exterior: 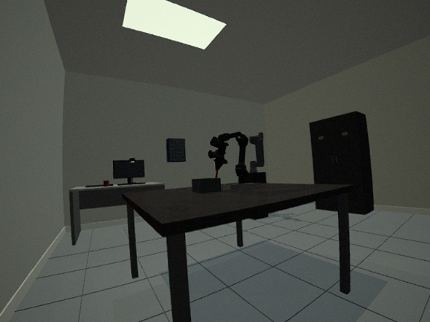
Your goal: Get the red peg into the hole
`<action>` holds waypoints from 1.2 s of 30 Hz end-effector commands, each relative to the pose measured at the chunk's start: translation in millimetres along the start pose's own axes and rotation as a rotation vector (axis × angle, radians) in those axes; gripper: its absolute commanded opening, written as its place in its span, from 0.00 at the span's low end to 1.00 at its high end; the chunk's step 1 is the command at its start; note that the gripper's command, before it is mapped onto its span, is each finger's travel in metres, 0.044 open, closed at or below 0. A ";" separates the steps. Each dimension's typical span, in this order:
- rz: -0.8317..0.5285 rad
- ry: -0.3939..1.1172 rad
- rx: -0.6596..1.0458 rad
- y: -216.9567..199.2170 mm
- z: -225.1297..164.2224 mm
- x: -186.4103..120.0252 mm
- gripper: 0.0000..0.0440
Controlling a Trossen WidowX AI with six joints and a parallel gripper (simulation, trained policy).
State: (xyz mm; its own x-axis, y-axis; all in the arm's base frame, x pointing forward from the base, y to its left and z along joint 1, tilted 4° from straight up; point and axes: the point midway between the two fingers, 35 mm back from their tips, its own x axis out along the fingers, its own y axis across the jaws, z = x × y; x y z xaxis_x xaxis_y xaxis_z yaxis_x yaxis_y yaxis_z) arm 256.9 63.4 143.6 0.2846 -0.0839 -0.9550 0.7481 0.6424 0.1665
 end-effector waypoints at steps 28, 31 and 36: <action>-0.102 0.048 0.159 -18.3 87.6 45.6 0.01; -0.119 0.066 0.156 -19.5 88.8 56.3 0.04; -0.148 0.093 0.136 -22.1 90.6 73.2 0.29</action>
State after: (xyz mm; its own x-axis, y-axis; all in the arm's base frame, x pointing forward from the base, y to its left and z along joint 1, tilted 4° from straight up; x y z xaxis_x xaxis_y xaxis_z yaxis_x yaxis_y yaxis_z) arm 314.1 -25.1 98.7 0.1314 -0.1004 -0.9862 0.8569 0.5118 0.0620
